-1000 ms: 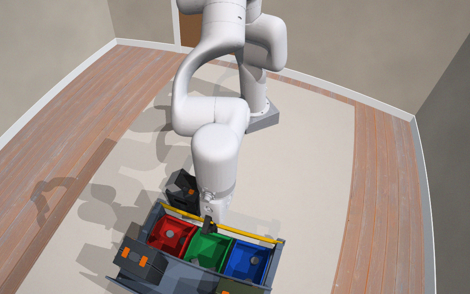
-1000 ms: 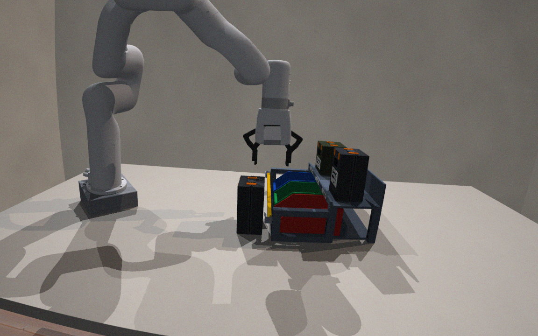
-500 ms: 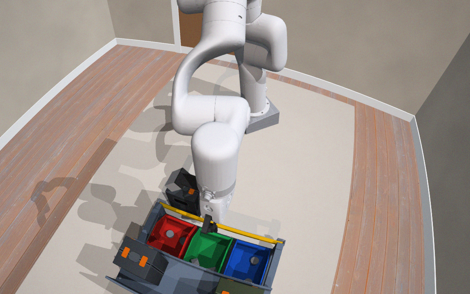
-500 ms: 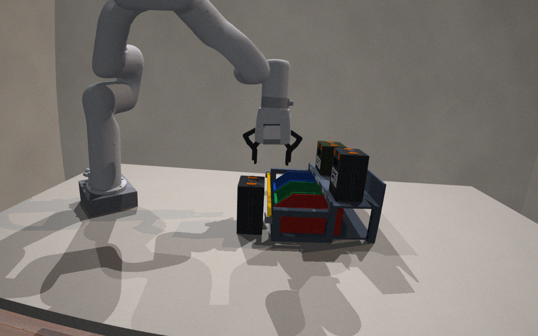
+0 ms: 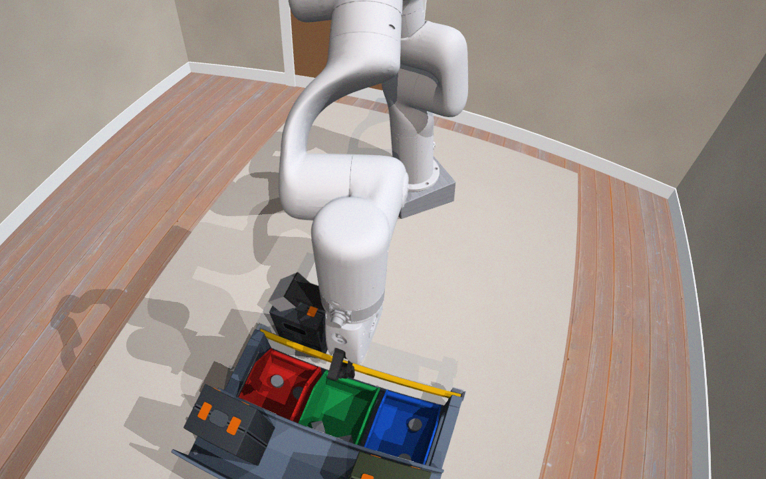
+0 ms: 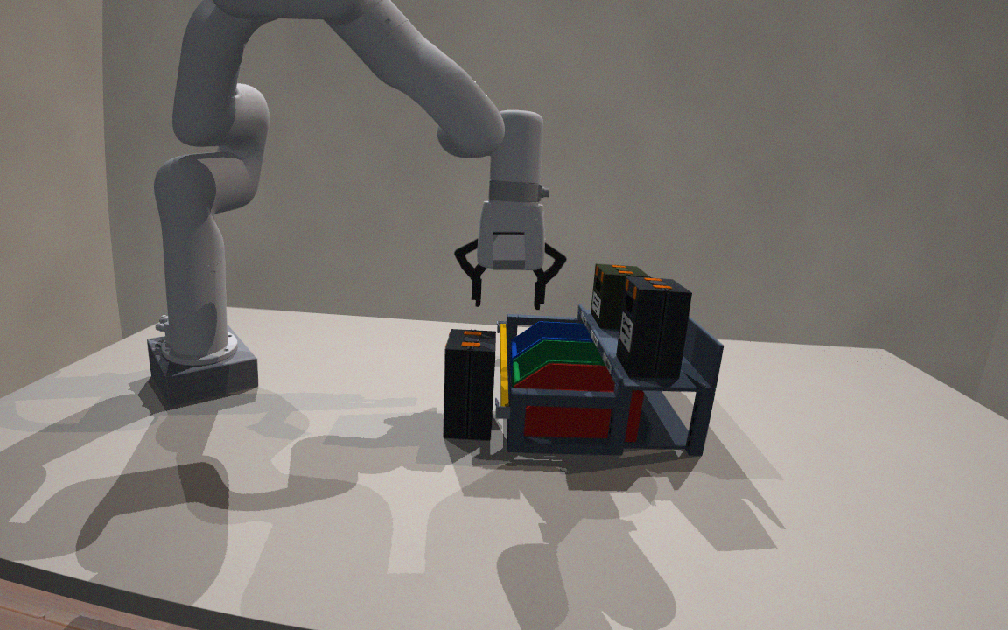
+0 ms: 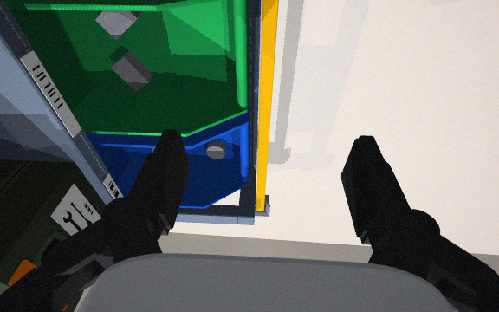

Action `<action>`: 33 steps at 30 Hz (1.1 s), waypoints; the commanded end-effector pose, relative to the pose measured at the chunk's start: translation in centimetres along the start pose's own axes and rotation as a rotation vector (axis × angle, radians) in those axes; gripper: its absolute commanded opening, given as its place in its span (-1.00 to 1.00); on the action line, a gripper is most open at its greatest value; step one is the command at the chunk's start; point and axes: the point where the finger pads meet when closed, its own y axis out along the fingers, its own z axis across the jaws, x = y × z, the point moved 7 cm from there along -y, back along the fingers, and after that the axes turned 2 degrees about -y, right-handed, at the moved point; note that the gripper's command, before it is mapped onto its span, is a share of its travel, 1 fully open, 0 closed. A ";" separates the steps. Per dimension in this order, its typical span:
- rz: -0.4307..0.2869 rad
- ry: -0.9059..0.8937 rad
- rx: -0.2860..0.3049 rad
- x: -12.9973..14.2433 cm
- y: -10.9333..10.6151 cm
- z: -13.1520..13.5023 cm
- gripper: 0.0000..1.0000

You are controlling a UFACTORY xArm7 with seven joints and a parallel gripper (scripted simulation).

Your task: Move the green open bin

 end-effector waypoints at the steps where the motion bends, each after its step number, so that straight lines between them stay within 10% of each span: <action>1: 0.000 0.000 -0.005 0.0 -0.2 -0.1 1.00; 6: 0.001 -0.260 -0.005 0.0 -0.3 0.0 1.00; 33: 0.001 -0.300 -0.005 0.0 -0.3 0.0 1.00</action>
